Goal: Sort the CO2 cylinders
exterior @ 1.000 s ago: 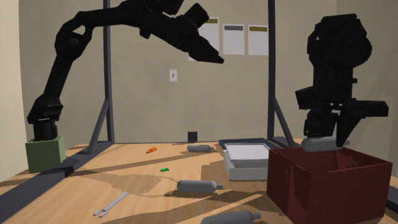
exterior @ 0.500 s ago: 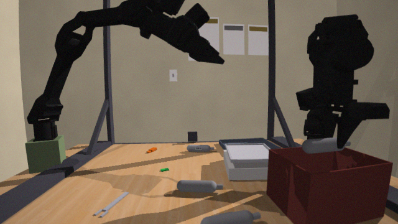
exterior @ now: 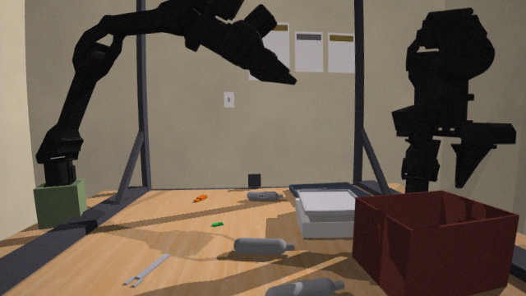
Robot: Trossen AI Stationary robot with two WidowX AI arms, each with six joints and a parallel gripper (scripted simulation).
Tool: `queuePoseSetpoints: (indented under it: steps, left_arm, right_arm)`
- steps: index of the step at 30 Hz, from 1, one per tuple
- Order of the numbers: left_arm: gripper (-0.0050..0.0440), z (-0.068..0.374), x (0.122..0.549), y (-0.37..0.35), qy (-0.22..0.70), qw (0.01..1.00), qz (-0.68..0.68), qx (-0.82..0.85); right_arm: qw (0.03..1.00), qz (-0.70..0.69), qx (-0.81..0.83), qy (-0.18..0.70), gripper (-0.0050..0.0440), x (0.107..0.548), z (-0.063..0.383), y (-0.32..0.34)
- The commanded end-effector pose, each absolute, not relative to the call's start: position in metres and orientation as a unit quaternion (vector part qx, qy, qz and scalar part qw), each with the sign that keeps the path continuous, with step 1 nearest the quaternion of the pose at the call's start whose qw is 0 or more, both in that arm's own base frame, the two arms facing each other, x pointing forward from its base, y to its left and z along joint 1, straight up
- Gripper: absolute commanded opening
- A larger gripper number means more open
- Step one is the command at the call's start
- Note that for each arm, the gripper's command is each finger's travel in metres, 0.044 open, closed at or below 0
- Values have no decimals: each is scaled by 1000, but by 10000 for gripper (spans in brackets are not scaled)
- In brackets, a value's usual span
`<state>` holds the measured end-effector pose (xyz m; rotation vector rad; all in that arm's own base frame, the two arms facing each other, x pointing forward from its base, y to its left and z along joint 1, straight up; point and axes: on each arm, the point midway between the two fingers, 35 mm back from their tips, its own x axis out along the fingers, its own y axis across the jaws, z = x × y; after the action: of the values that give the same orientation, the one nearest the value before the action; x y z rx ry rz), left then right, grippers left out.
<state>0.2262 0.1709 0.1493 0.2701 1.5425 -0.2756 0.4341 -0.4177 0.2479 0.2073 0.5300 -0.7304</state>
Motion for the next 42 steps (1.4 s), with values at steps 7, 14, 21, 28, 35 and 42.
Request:
queuePoseSetpoints:
  steps: [7,14,21,28,35,42]
  left_arm:
    - [440,198,228,173,686,707,-118,128]
    - [440,198,228,173,686,706,-118,127]
    - [440,198,226,171,685,707,-117,128]
    - [440,198,226,171,685,707,-117,128]
    - [440,198,226,171,685,707,-117,128]
    - [440,193,231,170,687,706,-118,124]
  right_arm:
    - [899,-355,94,240,440,431,268,-415]
    - [901,-353,92,235,440,418,280,-400]
    - [903,-346,89,237,440,379,289,-357]
    - [908,-345,82,222,440,338,300,-316]
    - [909,-341,82,226,440,306,284,-283]
    - [908,-337,84,232,440,267,251,-244]
